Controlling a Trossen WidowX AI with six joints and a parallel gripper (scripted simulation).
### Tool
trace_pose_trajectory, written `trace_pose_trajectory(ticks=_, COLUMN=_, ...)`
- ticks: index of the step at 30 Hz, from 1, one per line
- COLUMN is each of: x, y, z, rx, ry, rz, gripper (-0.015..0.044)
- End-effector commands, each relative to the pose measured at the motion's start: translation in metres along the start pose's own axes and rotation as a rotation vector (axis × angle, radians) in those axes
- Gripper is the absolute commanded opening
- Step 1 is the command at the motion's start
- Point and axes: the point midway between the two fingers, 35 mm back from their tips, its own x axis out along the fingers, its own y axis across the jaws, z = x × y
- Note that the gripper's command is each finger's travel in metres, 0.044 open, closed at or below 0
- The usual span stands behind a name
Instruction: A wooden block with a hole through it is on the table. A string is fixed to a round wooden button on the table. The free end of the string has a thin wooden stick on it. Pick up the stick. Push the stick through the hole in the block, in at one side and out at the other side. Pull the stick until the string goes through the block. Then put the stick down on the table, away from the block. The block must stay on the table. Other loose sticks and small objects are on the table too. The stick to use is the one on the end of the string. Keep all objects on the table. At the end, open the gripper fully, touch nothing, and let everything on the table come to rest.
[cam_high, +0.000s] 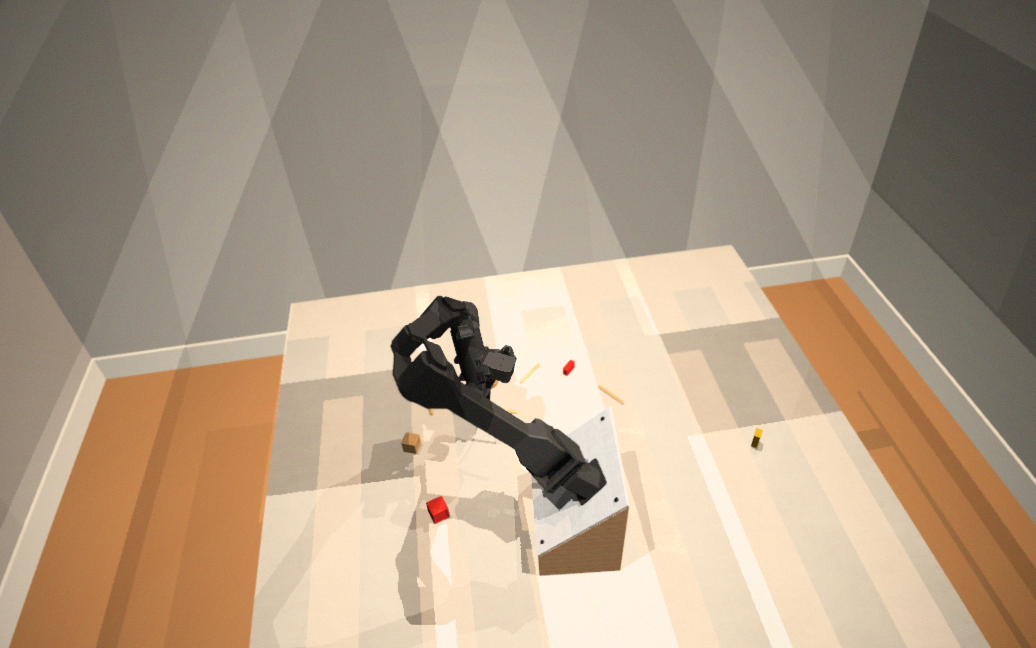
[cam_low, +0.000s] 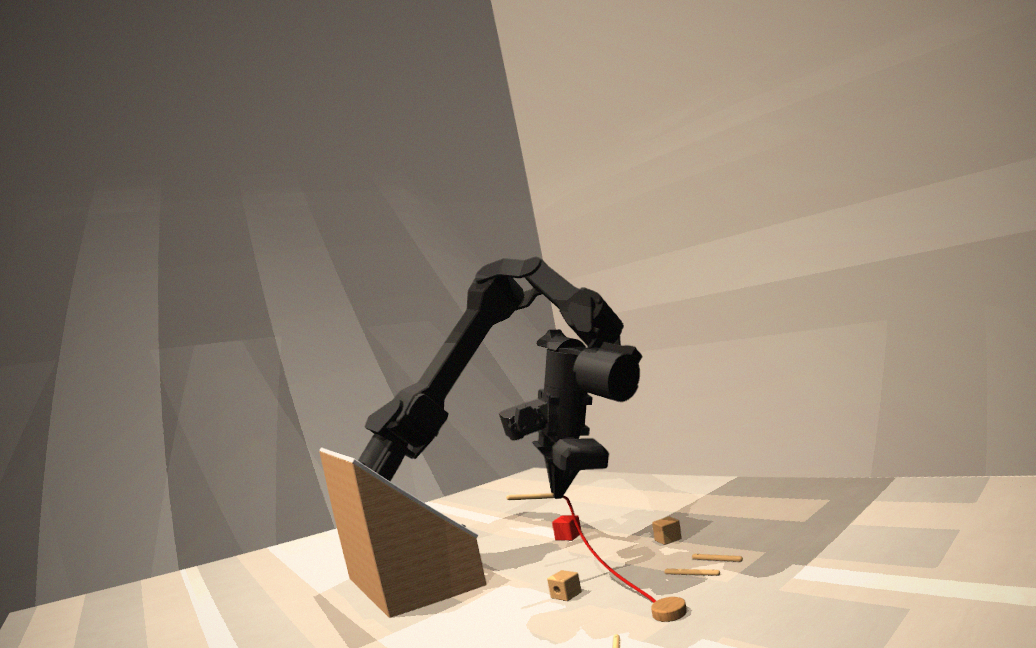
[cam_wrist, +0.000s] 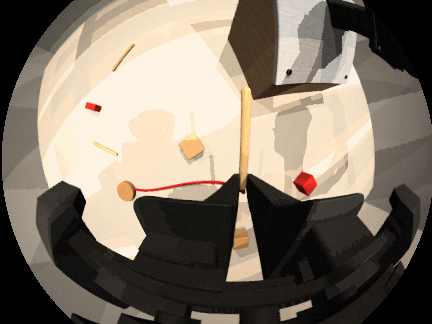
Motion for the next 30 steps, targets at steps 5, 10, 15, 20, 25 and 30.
trace_pose_trajectory(ticks=5, x=-0.007, y=0.005, z=-0.001, rx=0.320, ry=0.002, rz=-0.015, gripper=0.0000)
trace_pose_trajectory(ticks=10, x=-0.010, y=0.006, z=-0.001, rx=0.512, ry=-0.003, rz=-0.025, gripper=0.0000)
trace_pose_trajectory(ticks=15, x=-0.014, y=0.008, z=-0.001, rx=0.705, ry=-0.010, rz=-0.034, gripper=0.0000)
trace_pose_trajectory(ticks=20, x=-0.017, y=0.009, z=-0.001, rx=0.870, ry=-0.017, rz=-0.042, gripper=0.0000)
trace_pose_trajectory(ticks=25, x=-0.017, y=0.009, z=-0.001, rx=0.877, ry=-0.017, rz=-0.042, gripper=0.0000)
trace_pose_trajectory(ticks=30, x=-0.018, y=0.008, z=-0.005, rx=0.811, ry=-0.024, rz=-0.022, gripper=0.0000)
